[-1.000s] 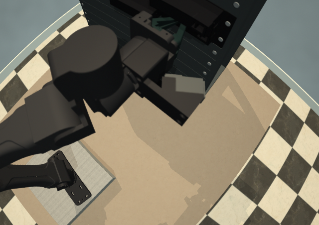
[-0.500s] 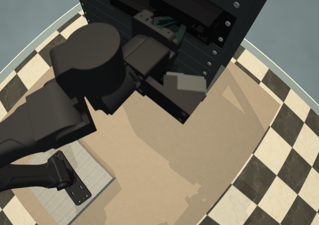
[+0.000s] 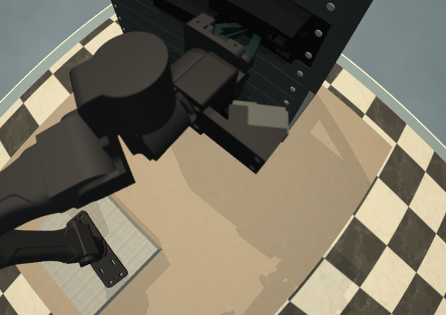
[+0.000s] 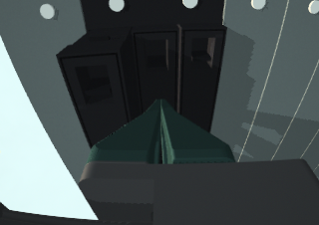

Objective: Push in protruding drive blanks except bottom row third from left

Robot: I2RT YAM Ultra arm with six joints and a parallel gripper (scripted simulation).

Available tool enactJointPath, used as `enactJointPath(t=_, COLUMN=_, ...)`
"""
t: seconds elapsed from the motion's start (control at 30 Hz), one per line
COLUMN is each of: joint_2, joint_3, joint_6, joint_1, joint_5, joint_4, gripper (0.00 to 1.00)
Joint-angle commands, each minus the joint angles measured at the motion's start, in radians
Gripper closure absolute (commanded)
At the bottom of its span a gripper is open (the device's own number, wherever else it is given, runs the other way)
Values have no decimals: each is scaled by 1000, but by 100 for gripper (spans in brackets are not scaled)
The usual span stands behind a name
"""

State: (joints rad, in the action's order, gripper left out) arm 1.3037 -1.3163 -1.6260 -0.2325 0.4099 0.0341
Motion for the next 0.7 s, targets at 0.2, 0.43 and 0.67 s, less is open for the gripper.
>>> enactJointPath(t=0.2, joint_2=17, joint_3=-54, joint_6=14, joint_1=18, joint_5=-15, joint_4=-31, gripper=100)
enactJointPath(t=0.43, joint_2=25, joint_3=-64, joint_6=14, joint_1=22, joint_5=-19, joint_4=-29, gripper=100)
enactJointPath(t=0.67, joint_2=25, joint_3=-64, joint_6=14, joint_1=22, joint_5=-19, joint_4=-28, gripper=100)
